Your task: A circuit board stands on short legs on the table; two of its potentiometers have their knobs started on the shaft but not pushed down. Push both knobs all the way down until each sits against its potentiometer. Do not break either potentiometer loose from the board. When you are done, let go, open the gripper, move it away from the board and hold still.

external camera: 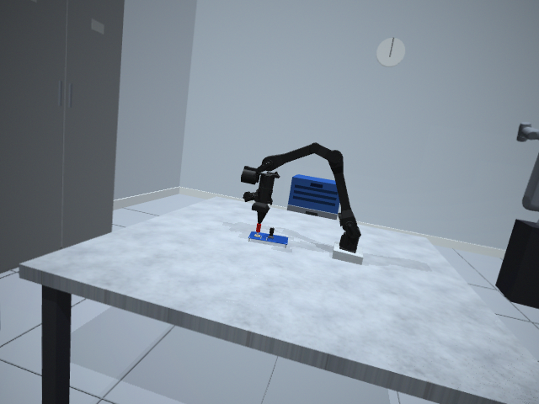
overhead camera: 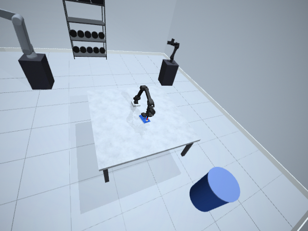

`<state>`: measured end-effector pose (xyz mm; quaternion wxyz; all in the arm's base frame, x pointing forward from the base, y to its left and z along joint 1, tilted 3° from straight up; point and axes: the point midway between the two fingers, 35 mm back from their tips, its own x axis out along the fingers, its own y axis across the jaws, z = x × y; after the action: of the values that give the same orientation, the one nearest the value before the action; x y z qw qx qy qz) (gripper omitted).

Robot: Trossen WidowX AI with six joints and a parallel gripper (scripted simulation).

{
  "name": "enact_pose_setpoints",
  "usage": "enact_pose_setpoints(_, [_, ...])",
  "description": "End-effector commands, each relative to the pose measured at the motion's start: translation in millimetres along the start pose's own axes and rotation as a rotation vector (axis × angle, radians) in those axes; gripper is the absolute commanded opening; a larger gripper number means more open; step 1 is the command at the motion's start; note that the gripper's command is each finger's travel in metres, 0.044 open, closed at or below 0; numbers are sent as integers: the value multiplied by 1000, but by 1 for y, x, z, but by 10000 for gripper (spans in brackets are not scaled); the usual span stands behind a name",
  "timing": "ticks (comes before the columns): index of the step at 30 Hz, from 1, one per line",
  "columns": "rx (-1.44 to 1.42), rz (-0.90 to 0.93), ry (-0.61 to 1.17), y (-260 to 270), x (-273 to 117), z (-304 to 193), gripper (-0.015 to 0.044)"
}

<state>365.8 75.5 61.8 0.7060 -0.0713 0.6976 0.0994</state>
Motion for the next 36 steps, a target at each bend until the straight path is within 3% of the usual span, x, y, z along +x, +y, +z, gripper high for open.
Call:
enact_pose_setpoints(1, [3, 3, 13, 1, 17, 3, 0])
enact_pose_setpoints(36, [3, 3, 13, 1, 20, 3, 0])
